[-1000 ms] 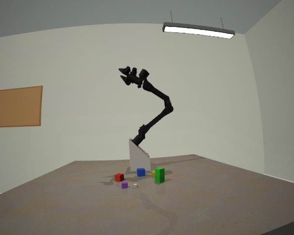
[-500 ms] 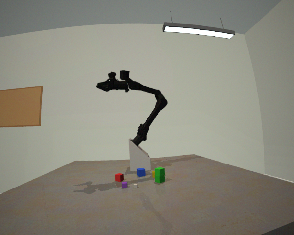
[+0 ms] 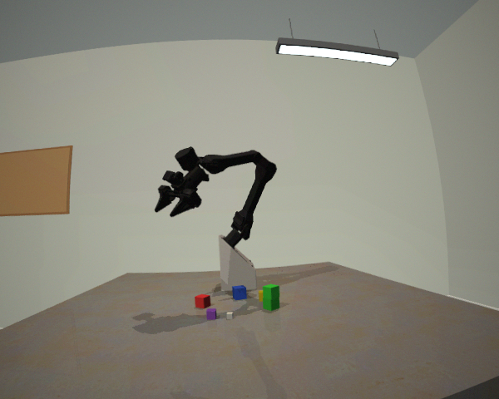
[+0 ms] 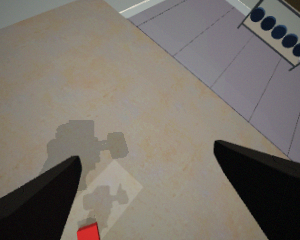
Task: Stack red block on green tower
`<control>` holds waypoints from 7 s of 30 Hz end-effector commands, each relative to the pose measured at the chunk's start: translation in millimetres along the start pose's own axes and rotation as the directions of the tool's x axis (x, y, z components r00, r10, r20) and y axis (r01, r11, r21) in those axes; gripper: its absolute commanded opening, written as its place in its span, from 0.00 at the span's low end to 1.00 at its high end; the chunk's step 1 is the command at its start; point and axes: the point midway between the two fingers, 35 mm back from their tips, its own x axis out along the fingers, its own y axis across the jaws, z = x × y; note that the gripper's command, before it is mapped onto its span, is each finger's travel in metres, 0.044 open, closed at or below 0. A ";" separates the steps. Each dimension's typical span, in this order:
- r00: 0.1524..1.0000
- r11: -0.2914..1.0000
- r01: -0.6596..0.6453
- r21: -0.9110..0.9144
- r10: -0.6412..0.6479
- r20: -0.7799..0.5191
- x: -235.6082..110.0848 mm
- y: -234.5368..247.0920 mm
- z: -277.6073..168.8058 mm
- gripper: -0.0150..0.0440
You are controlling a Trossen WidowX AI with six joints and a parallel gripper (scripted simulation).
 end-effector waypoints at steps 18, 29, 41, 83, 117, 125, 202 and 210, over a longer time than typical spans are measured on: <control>0.728 0.956 -0.292 0.018 0.234 -0.645 87.5 100.7 -180.4 1.00; 0.726 0.956 -0.293 0.020 0.236 -0.646 123.9 110.4 -216.9 1.00; 0.726 0.956 -0.293 0.020 0.236 -0.646 132.4 113.4 -224.2 1.00; 0.724 0.956 -0.294 0.022 0.238 -0.647 156.5 121.8 -247.3 0.78; 0.728 0.956 -0.292 0.018 0.234 -0.645 92.2 100.2 -187.3 0.25; 0.728 0.957 -0.291 0.018 0.234 -0.644 71.5 93.3 -169.0 0.25; 0.721 0.954 -0.300 0.025 0.244 -0.648 -1.5 309.0 -242.3 0.25; 0.720 0.952 -0.304 0.023 0.246 -0.650 -2.4 309.5 -242.3 0.43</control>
